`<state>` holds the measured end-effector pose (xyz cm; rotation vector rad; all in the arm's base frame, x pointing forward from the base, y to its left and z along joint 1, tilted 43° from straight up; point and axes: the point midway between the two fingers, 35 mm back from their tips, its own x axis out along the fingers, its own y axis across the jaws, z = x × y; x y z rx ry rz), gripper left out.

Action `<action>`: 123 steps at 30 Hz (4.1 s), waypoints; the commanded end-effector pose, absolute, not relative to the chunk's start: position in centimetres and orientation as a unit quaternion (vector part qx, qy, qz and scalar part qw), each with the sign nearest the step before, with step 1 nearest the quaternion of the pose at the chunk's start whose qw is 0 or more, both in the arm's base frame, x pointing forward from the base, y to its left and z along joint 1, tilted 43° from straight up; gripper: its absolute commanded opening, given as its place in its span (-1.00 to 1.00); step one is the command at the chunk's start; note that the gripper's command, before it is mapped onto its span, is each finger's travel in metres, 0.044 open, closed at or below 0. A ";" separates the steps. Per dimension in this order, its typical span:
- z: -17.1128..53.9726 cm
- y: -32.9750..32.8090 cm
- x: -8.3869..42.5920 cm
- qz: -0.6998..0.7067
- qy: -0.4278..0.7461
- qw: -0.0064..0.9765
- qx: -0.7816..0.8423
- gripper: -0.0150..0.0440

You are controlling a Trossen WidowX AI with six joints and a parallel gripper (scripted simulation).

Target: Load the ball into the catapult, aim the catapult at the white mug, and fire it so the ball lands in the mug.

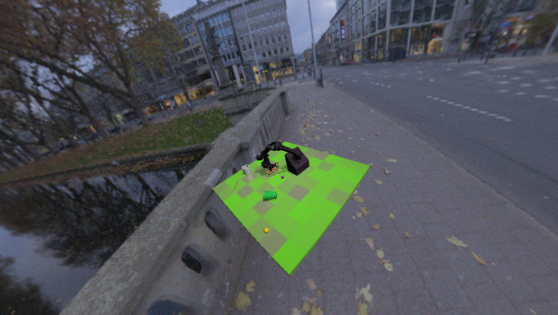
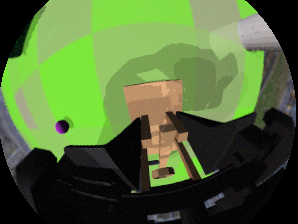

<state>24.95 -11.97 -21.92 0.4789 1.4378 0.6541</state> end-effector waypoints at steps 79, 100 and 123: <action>-21.7 -12.2 24.9 0.287 0.639 0.680 0.216 1.00; -22.1 -11.8 25.0 0.288 0.640 0.681 0.212 -0.07; -18.5 -15.1 24.8 0.203 0.671 0.647 0.299 -0.49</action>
